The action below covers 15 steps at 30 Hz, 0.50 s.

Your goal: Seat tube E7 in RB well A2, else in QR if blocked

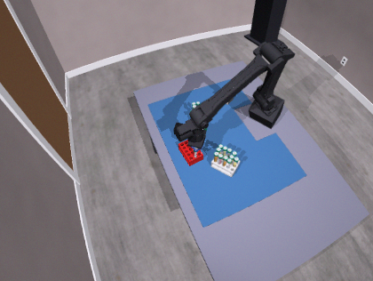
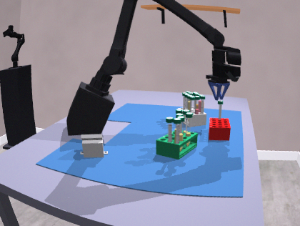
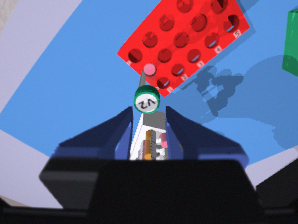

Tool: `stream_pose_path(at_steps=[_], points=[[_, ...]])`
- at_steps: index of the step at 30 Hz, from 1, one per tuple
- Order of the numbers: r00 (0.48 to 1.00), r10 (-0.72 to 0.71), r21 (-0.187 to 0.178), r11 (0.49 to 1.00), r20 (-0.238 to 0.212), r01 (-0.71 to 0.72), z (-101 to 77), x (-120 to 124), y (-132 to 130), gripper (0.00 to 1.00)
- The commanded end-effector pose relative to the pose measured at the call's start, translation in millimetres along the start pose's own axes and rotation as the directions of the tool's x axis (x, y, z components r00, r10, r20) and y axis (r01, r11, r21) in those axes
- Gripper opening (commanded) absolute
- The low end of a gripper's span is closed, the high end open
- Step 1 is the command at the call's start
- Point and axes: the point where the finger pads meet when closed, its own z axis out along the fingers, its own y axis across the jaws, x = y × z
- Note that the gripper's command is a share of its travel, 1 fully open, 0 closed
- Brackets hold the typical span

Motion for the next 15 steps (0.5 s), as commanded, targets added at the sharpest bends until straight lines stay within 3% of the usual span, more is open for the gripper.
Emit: stream_pose_path(at_steps=[1,15], points=[[1.000,-0.007,-0.026,1.000,0.024,0.007,-7.2,-0.1,8.5,0.30],[1.000,-0.006,-0.024,1.000,0.021,0.006,-0.6,-6.6,15.0,0.30]])
